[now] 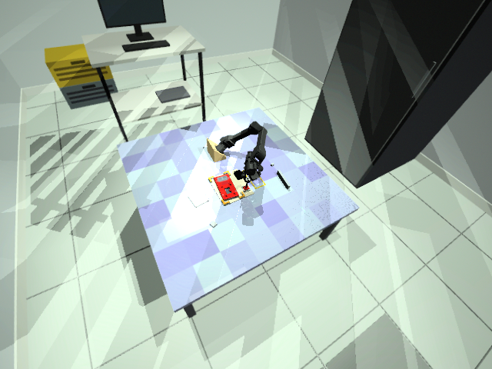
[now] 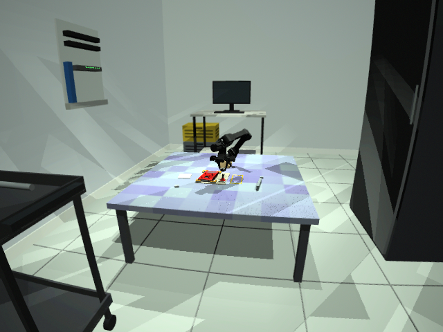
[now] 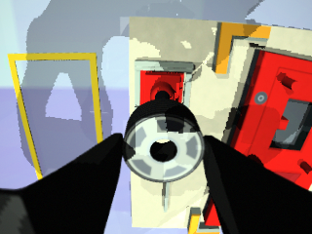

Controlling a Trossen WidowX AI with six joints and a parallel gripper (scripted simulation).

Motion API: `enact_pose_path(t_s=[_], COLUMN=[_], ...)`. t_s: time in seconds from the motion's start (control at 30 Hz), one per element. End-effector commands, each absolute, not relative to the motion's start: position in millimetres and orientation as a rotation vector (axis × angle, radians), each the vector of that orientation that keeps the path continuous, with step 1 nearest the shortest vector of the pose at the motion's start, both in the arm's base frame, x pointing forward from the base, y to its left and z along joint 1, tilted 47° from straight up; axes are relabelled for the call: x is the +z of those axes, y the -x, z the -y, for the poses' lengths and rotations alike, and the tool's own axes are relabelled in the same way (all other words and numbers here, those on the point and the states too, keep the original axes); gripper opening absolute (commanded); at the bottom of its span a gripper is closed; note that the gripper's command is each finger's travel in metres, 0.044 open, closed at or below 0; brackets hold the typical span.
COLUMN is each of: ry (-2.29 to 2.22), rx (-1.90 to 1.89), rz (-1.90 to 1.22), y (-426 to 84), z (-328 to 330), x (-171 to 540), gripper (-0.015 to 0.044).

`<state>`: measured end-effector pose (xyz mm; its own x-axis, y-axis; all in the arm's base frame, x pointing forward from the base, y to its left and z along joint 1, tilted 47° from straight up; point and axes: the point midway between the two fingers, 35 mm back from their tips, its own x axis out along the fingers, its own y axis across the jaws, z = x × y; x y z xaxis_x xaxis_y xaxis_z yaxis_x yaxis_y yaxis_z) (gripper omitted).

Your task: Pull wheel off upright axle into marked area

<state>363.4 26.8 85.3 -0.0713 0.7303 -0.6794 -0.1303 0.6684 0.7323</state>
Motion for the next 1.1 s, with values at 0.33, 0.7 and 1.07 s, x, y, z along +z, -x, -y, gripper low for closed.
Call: enact_pose_path(t_s=[0.33,0.7,1.07], ry=[-0.525,-0.523,-0.523], rx=[0.761,0.762,0.764], rz=[-1.48,-1.481,-1.482], y=[-348,-320,-290], z=[-36,-56,-74], x=[111,140,162], gripper=[0.0,0.0,0.0])
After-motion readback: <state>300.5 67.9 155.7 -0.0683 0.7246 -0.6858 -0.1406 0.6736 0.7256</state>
